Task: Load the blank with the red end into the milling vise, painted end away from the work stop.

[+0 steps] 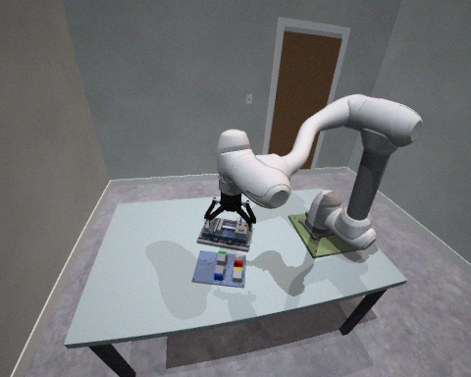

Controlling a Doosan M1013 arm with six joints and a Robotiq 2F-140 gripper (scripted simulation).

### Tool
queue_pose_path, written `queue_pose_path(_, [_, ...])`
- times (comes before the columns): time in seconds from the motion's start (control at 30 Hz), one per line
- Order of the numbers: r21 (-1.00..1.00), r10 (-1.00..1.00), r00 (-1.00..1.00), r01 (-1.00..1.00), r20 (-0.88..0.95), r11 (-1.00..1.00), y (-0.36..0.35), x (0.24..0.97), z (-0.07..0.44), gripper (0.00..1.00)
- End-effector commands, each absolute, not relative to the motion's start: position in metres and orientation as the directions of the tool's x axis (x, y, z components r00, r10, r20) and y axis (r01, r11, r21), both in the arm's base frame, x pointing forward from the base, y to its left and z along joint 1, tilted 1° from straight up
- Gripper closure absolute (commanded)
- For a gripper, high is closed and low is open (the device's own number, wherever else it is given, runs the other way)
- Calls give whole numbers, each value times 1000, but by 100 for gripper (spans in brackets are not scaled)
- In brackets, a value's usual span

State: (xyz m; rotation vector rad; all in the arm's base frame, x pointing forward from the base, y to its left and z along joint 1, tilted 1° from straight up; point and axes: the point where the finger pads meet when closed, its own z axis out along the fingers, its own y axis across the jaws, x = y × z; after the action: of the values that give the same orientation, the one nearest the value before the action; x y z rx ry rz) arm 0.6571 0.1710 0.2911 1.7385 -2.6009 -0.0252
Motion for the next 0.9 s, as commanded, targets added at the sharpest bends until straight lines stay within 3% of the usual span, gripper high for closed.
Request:
queue_pose_path(0.0, [21,-924,-382,-924,2,382,171,657,291,0])
queue_pose_path(0.87, [21,-924,-382,-924,2,382,167,655,291,0])
